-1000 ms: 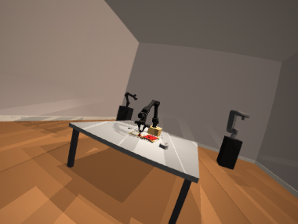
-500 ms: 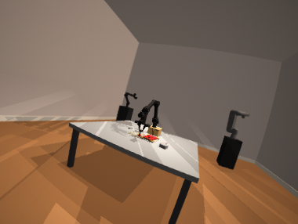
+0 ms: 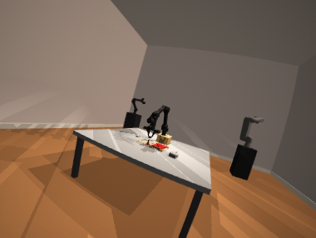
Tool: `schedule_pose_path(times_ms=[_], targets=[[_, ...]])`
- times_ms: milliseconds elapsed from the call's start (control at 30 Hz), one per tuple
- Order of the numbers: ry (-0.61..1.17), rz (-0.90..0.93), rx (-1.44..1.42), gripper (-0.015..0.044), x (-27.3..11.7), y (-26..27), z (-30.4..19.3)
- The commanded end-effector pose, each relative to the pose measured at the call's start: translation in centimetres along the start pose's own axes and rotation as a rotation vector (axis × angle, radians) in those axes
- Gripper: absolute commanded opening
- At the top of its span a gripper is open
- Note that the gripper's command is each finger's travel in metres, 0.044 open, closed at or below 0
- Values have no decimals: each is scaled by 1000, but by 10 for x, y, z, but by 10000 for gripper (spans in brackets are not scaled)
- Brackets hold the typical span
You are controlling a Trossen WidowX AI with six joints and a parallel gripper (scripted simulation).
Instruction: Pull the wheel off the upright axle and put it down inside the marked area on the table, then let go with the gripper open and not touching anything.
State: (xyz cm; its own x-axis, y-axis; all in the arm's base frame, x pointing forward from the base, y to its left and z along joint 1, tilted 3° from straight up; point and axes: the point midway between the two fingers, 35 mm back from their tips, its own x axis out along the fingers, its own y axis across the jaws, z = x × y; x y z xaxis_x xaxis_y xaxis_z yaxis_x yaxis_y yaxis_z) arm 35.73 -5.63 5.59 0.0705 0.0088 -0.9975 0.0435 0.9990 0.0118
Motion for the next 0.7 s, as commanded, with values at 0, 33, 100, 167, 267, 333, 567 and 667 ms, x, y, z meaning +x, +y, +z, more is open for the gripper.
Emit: schedule_pose_path(times_ms=[0,33,100,167,267,333,567,667], targets=[[-23,-4,-5,0,-18,0,0],[-23,-4,-5,0,-18,0,0],[-11,-1,0,0,-9,0,-1],[-11,-2,-1,0,-9,-6,-3],[-12,-3,-1,0,-11,-18,-9],[-12,-4,-2,0,-11,-26,-13],[-14,-7,-3,0,-14,-53,-28],[-15,-9,-4,0,-15,-64,-35]])
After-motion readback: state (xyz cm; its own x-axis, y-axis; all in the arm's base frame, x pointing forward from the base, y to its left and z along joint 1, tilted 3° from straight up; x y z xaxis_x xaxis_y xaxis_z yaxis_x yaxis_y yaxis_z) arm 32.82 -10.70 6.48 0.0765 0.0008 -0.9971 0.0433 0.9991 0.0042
